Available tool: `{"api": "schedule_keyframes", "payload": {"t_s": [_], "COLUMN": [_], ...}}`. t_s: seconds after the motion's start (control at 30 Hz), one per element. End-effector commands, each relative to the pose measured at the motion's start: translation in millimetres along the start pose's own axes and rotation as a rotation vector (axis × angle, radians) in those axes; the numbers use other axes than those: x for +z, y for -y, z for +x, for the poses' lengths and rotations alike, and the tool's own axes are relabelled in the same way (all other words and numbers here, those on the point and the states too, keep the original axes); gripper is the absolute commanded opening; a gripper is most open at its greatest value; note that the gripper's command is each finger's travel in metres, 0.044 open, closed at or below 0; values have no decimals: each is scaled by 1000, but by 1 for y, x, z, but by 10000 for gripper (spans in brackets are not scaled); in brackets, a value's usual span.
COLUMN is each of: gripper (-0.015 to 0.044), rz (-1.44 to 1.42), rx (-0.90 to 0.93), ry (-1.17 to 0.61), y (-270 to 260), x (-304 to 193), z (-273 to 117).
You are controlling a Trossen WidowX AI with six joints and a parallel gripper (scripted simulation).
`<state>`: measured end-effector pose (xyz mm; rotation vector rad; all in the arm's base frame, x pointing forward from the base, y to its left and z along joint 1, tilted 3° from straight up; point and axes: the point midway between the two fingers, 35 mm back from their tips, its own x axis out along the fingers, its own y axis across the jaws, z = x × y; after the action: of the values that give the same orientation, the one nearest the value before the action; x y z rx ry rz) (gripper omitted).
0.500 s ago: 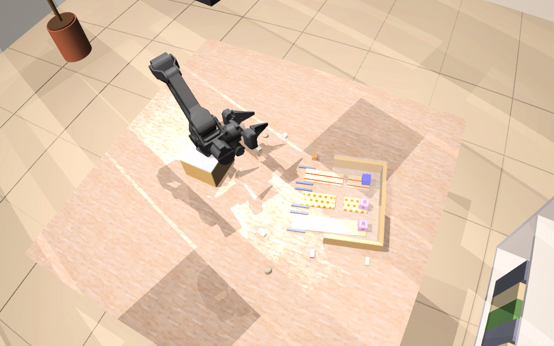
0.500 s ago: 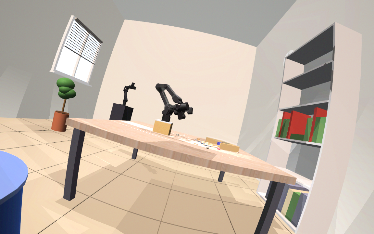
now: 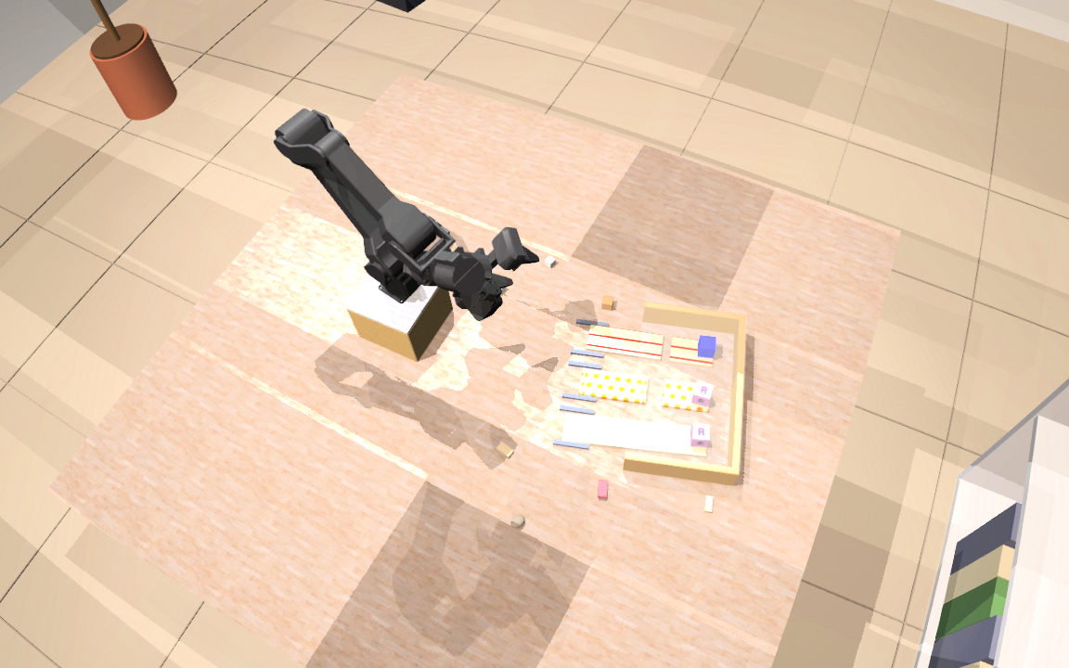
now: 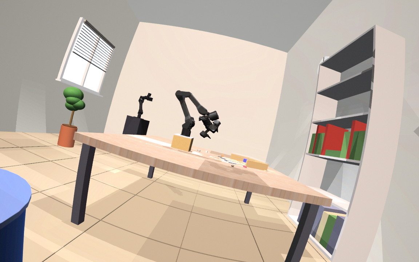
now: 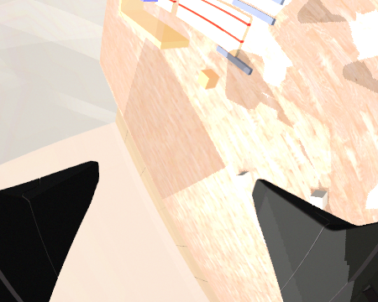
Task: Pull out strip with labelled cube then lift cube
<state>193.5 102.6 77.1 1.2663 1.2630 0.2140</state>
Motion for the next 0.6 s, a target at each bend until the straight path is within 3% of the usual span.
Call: {"api": "schedule_keyframes", "payload": {"t_s": [0.0, 0.23, 0.57], "gripper": [400, 400, 400], "rz": [-935, -1308, -1315], "rx": [-286, -461, -466], "ry": [387, 575, 579], "y": [-41, -76, -77], "x": [67, 89, 89], "z": [15, 13, 13]}}
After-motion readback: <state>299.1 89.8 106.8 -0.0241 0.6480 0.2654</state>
